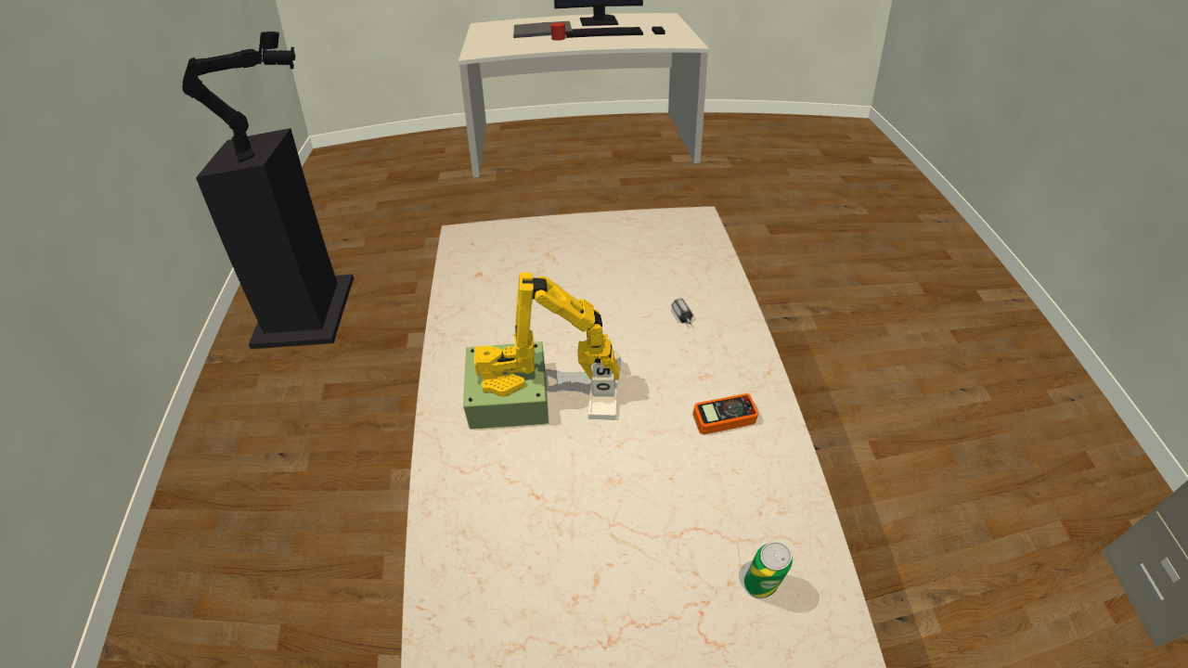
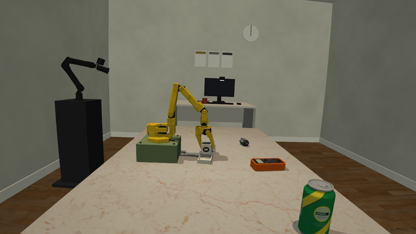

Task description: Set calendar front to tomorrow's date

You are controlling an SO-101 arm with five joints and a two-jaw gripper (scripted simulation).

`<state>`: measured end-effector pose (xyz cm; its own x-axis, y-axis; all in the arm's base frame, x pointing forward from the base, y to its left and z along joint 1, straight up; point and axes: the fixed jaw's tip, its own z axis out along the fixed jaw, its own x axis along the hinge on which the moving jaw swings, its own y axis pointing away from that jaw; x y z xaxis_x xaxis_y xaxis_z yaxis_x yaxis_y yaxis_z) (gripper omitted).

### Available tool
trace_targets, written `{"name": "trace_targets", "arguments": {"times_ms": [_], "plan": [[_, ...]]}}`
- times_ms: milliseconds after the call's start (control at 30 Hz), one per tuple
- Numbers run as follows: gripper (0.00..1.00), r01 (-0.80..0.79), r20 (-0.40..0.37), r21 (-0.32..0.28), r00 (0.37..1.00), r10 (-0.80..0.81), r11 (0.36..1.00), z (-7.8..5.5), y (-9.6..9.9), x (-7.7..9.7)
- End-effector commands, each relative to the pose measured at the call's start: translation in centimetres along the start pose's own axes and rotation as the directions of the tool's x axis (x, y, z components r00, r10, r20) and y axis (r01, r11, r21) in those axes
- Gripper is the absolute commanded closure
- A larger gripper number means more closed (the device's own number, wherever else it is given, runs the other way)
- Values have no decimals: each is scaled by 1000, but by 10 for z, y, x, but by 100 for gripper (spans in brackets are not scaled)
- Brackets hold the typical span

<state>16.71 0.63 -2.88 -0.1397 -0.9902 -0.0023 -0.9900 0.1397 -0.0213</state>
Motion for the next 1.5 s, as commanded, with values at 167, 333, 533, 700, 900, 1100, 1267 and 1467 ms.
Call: {"name": "trace_targets", "arguments": {"times_ms": [167, 333, 533, 700, 900, 1100, 1267, 1467], "plan": [[100, -2, -1, -12, 1000, 2, 1000, 6, 3, -1], [100, -2, -1, -12, 1000, 2, 1000, 8, 4, -1], [100, -2, -1, -12, 1000, 2, 1000, 8, 4, -1], [100, -2, -1, -12, 1000, 2, 1000, 11, 4, -1], [100, -2, -1, -12, 1000, 2, 1000, 13, 4, -1], [98, -2, -1, -12, 1000, 2, 1000, 13, 4, -1], [85, -2, -1, -12, 1000, 2, 1000, 13, 4, -1], [73, -2, -1, -12, 1000, 2, 1000, 13, 4, -1]]}}
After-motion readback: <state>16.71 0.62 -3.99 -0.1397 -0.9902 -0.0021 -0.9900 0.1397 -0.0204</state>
